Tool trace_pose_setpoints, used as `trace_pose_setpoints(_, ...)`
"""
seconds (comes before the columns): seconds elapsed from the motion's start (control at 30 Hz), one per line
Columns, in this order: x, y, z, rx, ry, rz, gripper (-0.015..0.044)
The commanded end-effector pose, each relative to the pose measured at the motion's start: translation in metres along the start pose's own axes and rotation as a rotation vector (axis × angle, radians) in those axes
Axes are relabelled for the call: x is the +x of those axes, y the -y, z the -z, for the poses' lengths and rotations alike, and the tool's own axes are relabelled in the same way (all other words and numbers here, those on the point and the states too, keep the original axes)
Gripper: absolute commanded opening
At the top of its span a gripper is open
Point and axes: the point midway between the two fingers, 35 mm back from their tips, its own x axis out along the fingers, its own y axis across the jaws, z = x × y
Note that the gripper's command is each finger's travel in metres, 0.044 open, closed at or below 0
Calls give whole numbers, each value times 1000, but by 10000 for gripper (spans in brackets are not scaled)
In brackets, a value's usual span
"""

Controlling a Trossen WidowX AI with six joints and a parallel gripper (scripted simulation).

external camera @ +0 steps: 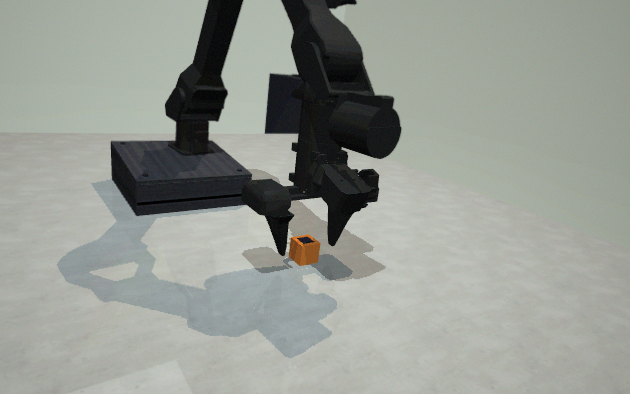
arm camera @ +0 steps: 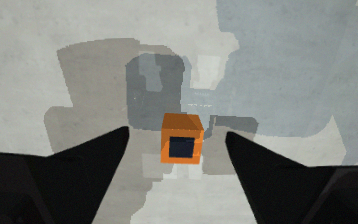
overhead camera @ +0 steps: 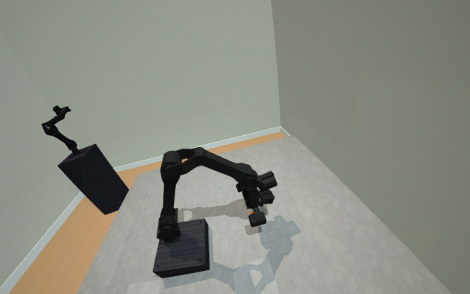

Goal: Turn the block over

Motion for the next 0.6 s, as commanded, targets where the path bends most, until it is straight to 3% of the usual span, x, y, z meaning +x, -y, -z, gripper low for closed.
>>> trace_pose_setpoints(0.0,4,1,3,-3,-10,7,309)
trace_pose_setpoints(0.23,4,1,3,-3,-10,7,125)
trace_pose_setpoints(0.57,4,1,3,-3,-10,7,58)
